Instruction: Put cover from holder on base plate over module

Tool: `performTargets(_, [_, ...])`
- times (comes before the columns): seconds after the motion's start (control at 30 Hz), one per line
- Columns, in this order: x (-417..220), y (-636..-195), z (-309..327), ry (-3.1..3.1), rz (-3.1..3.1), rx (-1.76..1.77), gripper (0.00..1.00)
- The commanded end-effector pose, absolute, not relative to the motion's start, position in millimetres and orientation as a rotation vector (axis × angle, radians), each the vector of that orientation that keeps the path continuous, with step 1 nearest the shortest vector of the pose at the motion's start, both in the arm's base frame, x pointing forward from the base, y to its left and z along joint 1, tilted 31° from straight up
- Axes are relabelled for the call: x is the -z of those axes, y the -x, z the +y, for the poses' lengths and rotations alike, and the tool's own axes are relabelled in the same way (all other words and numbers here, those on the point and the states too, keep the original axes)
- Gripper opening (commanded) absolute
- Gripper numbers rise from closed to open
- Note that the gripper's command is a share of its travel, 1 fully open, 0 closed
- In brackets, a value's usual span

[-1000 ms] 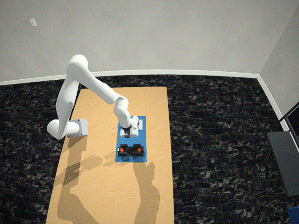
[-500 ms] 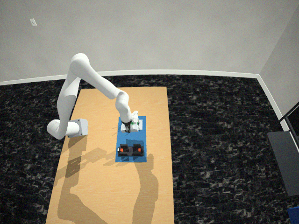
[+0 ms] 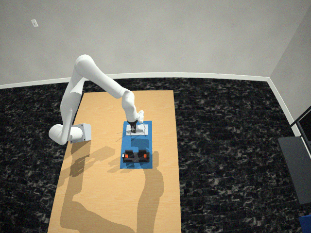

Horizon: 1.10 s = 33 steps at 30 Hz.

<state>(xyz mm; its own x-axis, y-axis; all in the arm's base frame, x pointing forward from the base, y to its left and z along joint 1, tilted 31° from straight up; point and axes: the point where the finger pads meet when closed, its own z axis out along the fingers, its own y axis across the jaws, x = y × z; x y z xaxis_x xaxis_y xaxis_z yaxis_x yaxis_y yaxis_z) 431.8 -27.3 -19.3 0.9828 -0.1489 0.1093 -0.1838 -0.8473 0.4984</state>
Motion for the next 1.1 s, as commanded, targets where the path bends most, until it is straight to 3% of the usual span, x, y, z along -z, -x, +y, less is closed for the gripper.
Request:
performTargets(0.0, [32,-435,-16,-2.593,-0.213,-0.088,0.0])
performTargets(1.07, [62,-440,6,-2.592,-0.211,-0.087,0.0])
